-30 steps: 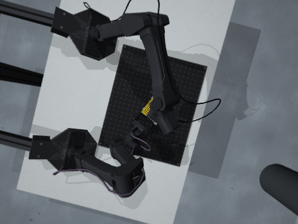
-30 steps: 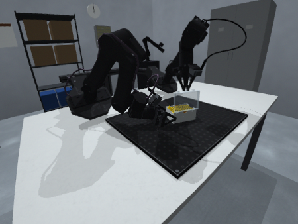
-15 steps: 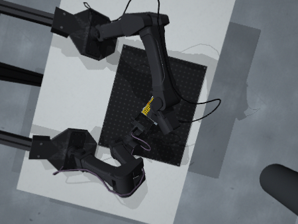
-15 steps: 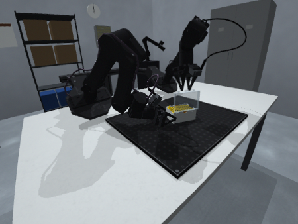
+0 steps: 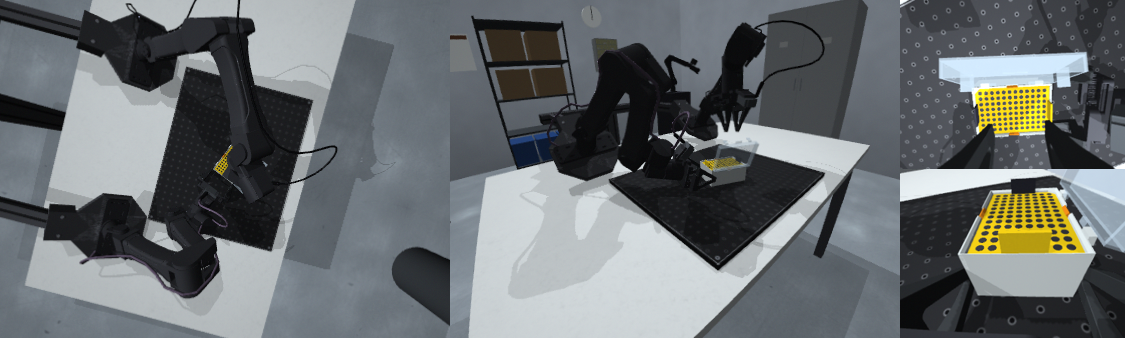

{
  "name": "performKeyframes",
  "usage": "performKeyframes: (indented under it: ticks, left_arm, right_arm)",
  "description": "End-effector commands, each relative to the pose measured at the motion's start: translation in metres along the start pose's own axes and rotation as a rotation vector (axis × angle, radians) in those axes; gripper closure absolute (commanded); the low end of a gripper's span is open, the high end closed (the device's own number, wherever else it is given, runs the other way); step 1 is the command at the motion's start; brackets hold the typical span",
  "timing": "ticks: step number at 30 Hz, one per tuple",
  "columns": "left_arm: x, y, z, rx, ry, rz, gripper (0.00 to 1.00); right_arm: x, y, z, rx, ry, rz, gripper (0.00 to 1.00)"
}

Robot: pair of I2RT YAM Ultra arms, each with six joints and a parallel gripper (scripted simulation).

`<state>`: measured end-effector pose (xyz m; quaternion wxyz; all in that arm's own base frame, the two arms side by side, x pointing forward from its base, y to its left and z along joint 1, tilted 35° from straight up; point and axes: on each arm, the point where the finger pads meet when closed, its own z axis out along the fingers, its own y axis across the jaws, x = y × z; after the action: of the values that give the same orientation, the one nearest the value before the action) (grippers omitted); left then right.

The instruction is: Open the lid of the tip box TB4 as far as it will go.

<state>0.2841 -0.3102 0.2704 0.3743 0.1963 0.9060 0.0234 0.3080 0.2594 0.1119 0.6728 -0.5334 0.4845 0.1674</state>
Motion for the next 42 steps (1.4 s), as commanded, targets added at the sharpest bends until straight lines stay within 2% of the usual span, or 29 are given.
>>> performKeyframes:
  ticks: [1, 13, 17, 19, 20, 21, 28, 42]
  left_arm:
    - [-0.006, -0.001, -0.023, 0.016, -0.027, -0.005, 0.61]
    - [0.002, 0.001, -0.027, 0.009, 0.000, 0.008, 0.61]
    - [-0.012, -0.004, -0.030, 0.009, -0.081, 0.052, 0.16]
    - [-0.012, -0.004, -0.030, 0.009, -0.081, 0.052, 0.16]
    - [-0.017, -0.005, -0.033, 0.012, -0.116, 0.073, 0.04]
    - [-0.020, -0.005, -0.038, 0.016, -0.146, 0.092, 0.00]
    - [-0.022, -0.004, -0.056, 0.036, -0.250, 0.171, 0.00]
    - [-0.017, -0.003, -0.059, 0.047, -0.243, 0.172, 0.00]
  right_arm:
    - [0.000, 0.003, 0.003, -0.023, -0.007, 0.004, 0.16]
    - [0.000, 0.003, 0.003, -0.023, -0.007, 0.004, 0.16]
    - [0.000, 0.003, 0.003, -0.023, -0.007, 0.004, 0.16]
    - [0.000, 0.003, 0.003, -0.023, -0.007, 0.004, 0.16]
    - [0.000, 0.003, 0.003, -0.023, -0.007, 0.004, 0.16]
    - [0.000, 0.003, 0.003, -0.023, -0.007, 0.004, 0.16]
    - [0.000, 0.003, 0.003, -0.023, -0.007, 0.004, 0.16]
    - [0.000, 0.003, 0.003, -0.023, -0.007, 0.004, 0.16]
